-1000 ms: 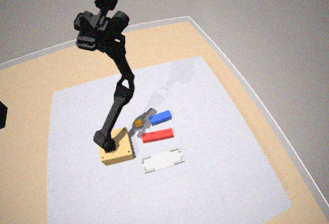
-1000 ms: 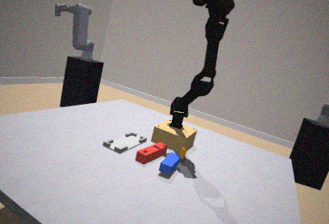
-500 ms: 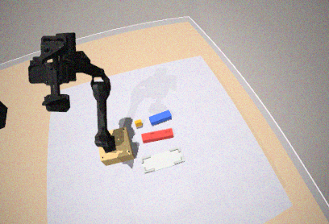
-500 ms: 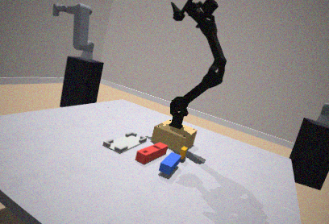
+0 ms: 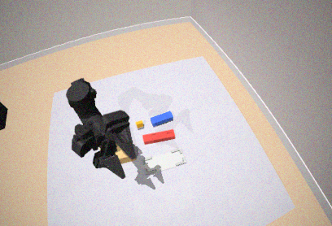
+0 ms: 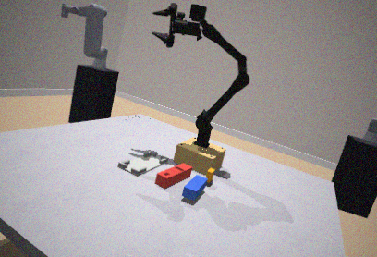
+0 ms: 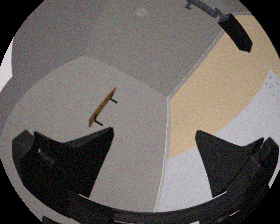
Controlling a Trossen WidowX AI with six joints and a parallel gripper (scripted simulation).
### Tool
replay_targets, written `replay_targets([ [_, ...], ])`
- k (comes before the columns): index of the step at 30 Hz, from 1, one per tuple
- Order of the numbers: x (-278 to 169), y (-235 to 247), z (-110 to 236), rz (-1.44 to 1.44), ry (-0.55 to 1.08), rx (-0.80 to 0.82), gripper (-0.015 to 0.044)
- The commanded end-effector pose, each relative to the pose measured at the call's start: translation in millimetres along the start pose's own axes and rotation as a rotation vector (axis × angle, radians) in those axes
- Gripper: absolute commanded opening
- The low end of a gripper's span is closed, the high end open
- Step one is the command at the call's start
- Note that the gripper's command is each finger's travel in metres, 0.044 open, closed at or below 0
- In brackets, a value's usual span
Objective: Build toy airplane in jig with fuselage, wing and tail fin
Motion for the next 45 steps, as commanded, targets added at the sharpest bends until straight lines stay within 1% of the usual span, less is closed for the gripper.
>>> replay_targets([
  [1,-46.2,-16.1,-27.3,0.091,0.183,-0.060,0.0440],
  [5,-104.8,-30.3,-45.5,0.216,0.394,-0.101,0.0440],
  [7,-133.3,-35.2,-46.6,0.285,0.489,-0.109,0.0440],
  [12,-204.9,-49.2,-38.5,0.482,0.728,-0.114,0.0440],
  [16,-262.4,-64.5,-22.7,0.663,0.930,-0.103,0.0440],
  [20,-317.1,-84.1,3.6,0.867,1.135,-0.076,0.0440],
  [24,-362.9,-107.0,39.2,1.088,1.332,-0.030,0.0440],
  [28,-398.6,-134.1,82.0,1.337,1.531,0.040,0.0440],
  [32,-420.6,-162.9,125.5,1.589,1.711,0.125,0.0440],
  [34,-423.0,-167.9,132.6,1.632,1.739,0.140,0.0440],
  [41,-423.9,-169.0,132.5,1.633,1.739,0.140,0.0440],
  [45,-442.4,-194.1,129.7,1.634,1.739,0.141,0.0440],
])
Point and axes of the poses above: the point midway between the two fingers, 35 mm back from their tips, its own z axis back along the fingers, its own y axis across the jaws, x = y × z, the point moved 5 cm from there along z, back along the fingers, and after that the axes turned 4 degrees about z, right-handed, at the moved point
